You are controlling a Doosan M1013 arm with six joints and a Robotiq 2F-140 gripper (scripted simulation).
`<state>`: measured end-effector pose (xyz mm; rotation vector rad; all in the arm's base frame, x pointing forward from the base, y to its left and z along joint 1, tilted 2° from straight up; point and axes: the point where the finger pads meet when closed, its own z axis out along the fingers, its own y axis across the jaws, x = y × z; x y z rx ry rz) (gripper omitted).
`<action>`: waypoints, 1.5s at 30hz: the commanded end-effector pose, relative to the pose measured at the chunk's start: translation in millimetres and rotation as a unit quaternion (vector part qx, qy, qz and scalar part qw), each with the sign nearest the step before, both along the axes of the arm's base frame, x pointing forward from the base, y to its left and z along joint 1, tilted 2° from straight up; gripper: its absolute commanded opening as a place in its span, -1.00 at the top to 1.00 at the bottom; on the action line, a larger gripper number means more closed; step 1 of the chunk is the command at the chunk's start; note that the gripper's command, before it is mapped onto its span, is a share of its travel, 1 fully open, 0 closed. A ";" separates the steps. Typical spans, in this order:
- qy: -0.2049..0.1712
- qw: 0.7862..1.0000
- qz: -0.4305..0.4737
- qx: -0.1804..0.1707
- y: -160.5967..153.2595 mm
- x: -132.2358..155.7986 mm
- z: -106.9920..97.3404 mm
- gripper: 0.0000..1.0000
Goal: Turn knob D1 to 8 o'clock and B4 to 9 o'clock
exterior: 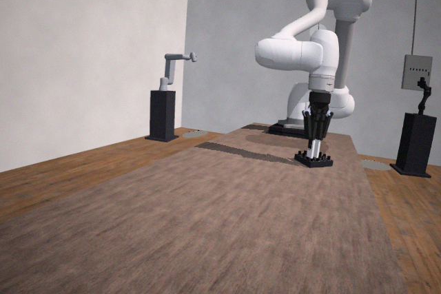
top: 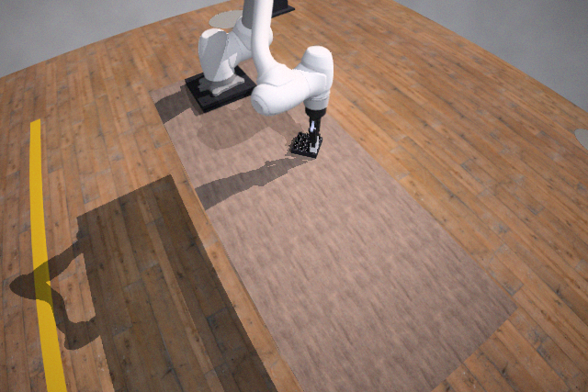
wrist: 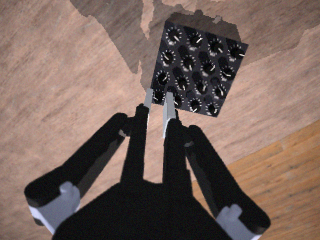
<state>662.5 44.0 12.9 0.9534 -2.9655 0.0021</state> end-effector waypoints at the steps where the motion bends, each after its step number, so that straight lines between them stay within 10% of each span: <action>1: 0.000 1.000 0.000 0.000 0.0 0.1 5.0 0.77; 30: 0.000 1.000 -0.006 0.000 0.3 0.7 30.2 0.77; 45: -0.002 0.982 -0.188 -0.005 0.3 0.9 32.8 0.77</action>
